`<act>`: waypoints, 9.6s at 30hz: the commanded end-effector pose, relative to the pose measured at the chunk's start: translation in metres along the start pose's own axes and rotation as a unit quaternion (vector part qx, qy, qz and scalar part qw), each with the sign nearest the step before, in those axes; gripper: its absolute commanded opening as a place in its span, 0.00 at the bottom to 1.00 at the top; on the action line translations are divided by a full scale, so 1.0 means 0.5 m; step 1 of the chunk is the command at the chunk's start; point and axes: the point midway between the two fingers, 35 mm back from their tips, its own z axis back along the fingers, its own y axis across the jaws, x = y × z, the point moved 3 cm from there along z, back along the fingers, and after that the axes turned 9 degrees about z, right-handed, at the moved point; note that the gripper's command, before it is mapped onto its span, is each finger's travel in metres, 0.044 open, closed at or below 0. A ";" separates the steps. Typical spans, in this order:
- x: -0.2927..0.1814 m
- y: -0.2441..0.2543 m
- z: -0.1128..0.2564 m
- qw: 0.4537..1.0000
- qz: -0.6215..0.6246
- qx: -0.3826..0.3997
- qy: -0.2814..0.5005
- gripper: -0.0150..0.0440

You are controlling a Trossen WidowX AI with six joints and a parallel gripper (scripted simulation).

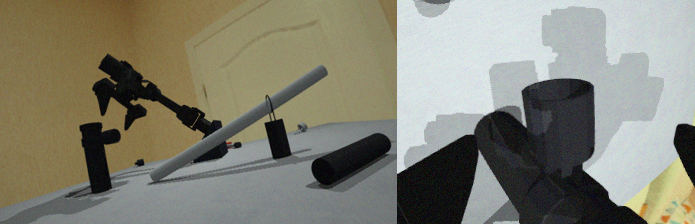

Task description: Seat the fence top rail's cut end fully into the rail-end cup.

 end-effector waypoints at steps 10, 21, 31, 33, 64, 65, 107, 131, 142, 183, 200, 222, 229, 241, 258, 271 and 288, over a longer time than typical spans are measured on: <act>0.005 0.005 -0.035 1.000 0.002 0.000 -0.003 1.00; 0.006 0.003 -0.070 1.000 0.002 0.000 -0.003 1.00; 0.005 0.003 -0.103 1.000 0.002 -0.001 -0.003 1.00; 0.005 0.004 -0.109 1.000 0.002 -0.001 -0.003 1.00; 0.002 0.009 -0.149 1.000 0.008 -0.002 -0.004 0.34; 0.002 0.011 -0.148 1.000 0.012 -0.003 -0.006 0.30; -0.007 0.053 -0.124 0.989 0.128 -0.013 -0.071 0.25; -0.006 0.052 -0.126 0.990 0.125 -0.011 -0.067 0.48; 0.018 0.040 -0.102 0.990 0.125 -0.011 -0.070 0.97; 0.294 -0.018 0.154 0.742 -0.670 0.013 -0.010 1.00; 0.300 -0.018 0.162 0.716 -0.697 0.008 -0.009 1.00; 0.420 0.053 -0.017 0.136 -0.957 0.080 0.245 1.00; 0.420 0.053 -0.017 0.136 -0.957 0.080 0.245 1.00; 0.426 0.091 -0.084 0.136 -0.957 0.079 0.245 1.00; 0.432 0.116 -0.132 0.136 -0.957 0.080 0.245 1.00; 0.435 0.136 -0.169 0.136 -0.957 0.079 0.245 1.00; 0.437 0.161 -0.207 0.136 -0.957 0.078 0.245 0.96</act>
